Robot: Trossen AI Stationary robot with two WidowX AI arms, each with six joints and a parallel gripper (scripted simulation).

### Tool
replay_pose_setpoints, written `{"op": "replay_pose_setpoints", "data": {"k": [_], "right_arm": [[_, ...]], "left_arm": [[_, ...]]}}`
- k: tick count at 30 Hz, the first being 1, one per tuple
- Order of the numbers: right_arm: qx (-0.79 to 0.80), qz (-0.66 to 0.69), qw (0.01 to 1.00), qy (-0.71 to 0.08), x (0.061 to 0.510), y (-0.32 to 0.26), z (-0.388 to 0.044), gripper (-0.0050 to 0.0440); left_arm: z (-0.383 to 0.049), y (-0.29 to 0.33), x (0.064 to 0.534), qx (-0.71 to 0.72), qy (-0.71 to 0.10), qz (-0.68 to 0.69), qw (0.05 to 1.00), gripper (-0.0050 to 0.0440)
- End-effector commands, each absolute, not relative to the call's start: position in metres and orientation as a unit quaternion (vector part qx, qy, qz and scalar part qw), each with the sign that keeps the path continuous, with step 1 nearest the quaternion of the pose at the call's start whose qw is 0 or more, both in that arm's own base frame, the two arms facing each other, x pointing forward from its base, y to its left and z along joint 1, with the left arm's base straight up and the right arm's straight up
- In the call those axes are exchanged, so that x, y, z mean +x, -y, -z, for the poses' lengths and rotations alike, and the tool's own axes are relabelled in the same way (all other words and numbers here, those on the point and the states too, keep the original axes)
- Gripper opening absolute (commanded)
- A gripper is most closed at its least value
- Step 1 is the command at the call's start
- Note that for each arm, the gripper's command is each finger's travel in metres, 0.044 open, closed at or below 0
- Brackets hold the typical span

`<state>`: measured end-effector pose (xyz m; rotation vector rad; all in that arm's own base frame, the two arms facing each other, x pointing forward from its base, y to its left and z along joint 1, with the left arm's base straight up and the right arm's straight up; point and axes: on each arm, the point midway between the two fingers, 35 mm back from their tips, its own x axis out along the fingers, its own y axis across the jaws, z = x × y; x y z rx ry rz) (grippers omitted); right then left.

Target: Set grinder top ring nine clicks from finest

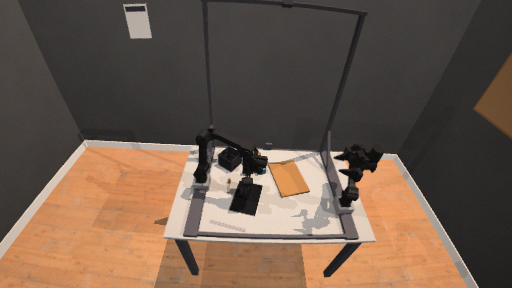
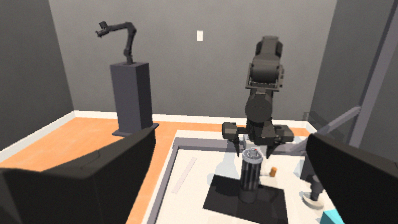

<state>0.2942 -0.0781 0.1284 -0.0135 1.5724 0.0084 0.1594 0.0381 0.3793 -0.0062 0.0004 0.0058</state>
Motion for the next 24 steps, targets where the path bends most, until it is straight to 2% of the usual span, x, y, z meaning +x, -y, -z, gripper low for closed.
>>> {"op": "replay_pose_setpoints", "data": {"k": [1, 9, 21, 24], "right_arm": [[0.062, 0.064, 0.711, -0.697, 0.2959, 0.0788, -0.1344, 0.0400], [0.210, 0.210, 0.680, -0.671, 0.2955, 0.0786, -0.1328, 0.0400], [0.215, 0.214, 0.678, -0.669, 0.2955, 0.0787, -0.1328, 0.0400], [0.213, 0.213, 0.682, -0.666, 0.2959, 0.0789, -0.1348, 0.0380]], "left_arm": [[-0.3823, -0.0371, 0.1593, 0.002, 0.001, 0.000, 1.000, 0.0400], [-0.3823, -0.0371, 0.1593, 0.002, 0.001, 0.000, 1.000, 0.0400], [-0.3823, -0.0371, 0.1593, 0.002, 0.001, 0.000, 1.000, 0.0400], [-0.3823, -0.0371, 0.1593, 0.002, 0.001, 0.000, 1.000, 0.0400]]}}
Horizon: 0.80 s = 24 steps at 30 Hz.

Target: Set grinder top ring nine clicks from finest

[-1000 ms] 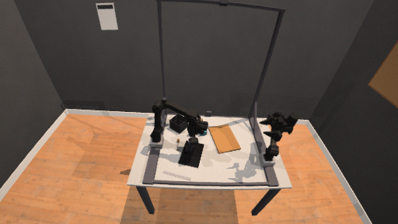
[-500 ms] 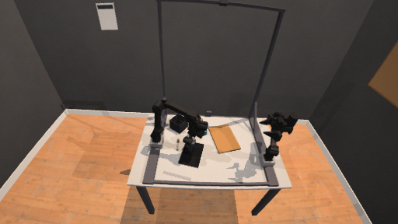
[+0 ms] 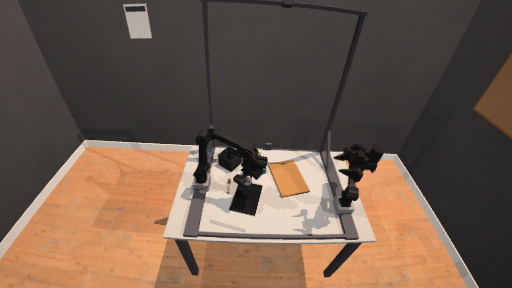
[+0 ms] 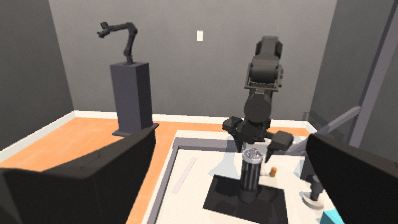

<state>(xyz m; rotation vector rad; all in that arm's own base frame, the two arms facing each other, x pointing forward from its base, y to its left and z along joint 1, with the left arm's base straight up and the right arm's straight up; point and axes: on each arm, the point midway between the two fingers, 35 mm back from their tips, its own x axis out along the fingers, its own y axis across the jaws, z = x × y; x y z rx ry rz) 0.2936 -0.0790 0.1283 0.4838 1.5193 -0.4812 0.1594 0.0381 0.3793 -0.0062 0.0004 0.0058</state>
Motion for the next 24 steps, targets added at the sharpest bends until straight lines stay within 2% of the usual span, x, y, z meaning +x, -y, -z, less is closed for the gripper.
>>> {"op": "replay_pose_setpoints", "data": {"k": [1, 15, 24], "right_arm": [[0.213, 0.212, 0.683, -0.666, 0.2960, 0.0790, -0.1355, 0.0373], [0.213, 0.212, 0.683, -0.666, 0.2960, 0.0790, -0.1355, 0.0293], [0.212, 0.212, 0.684, -0.665, 0.2925, 0.0782, -0.1351, 0.0291]], "left_arm": [[-0.3823, -0.0371, 0.1593, 0.002, 0.001, 0.000, 1.000, 0.0400], [-0.3823, -0.0371, 0.1593, 0.002, 0.001, 0.000, 1.000, 0.0400], [-0.3823, -0.0371, 0.1593, 0.002, 0.001, 0.000, 1.000, 0.0400]]}}
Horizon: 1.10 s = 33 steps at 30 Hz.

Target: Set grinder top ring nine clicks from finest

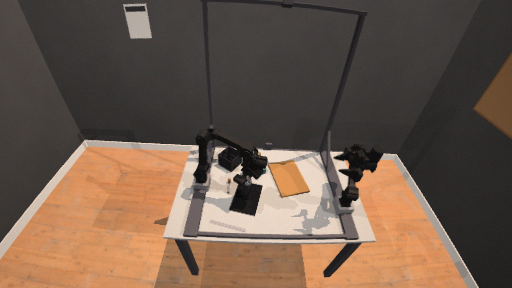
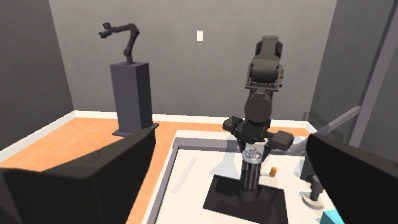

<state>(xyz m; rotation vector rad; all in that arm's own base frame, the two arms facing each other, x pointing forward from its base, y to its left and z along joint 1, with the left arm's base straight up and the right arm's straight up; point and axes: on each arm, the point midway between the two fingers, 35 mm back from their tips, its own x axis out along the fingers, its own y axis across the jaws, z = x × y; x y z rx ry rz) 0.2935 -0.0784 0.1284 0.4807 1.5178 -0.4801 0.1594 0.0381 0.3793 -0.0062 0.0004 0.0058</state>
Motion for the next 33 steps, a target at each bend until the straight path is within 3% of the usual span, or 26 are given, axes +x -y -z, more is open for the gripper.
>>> {"op": "replay_pose_setpoints", "data": {"k": [1, 33], "right_arm": [[0.212, 0.212, 0.683, -0.666, 0.2925, 0.0782, -0.1339, 0.0291], [-0.032, -0.027, 0.715, -0.698, 0.2950, 0.0786, -0.1346, 0.0291]], "left_arm": [[-0.3823, -0.0371, 0.1593, 0.002, 0.001, 0.000, 1.000, 0.0400], [-0.3823, -0.0371, 0.1593, 0.002, 0.001, 0.000, 1.000, 0.0400]]}}
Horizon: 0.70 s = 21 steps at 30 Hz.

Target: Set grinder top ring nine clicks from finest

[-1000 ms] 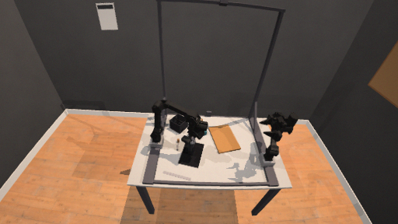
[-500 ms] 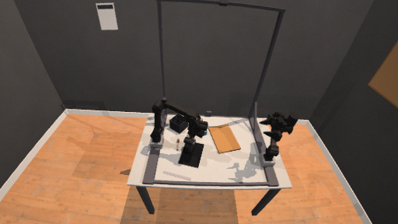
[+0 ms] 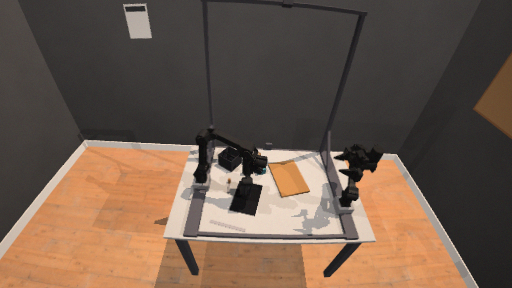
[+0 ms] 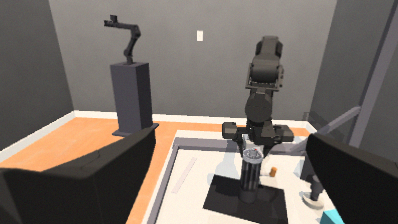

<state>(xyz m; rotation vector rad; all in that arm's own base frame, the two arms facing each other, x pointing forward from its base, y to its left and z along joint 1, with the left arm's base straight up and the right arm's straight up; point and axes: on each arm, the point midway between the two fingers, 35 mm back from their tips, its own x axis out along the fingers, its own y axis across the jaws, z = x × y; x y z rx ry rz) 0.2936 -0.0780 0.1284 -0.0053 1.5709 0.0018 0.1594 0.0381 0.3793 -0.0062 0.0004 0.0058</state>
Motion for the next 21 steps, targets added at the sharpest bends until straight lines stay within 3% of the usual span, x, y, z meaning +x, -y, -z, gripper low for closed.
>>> {"op": "replay_pose_setpoints", "data": {"k": [1, 21], "right_arm": [[-0.041, -0.036, 0.715, -0.697, 0.2950, 0.0786, -0.1346, 0.0291], [-0.189, -0.181, 0.691, -0.674, 0.2949, 0.0786, -0.1346, 0.0291]], "left_arm": [[-0.3823, -0.0371, 0.1593, 0.002, 0.001, 0.000, 1.000, 0.0400], [-0.3823, -0.0371, 0.1593, 0.002, 0.001, 0.000, 1.000, 0.0400]]}}
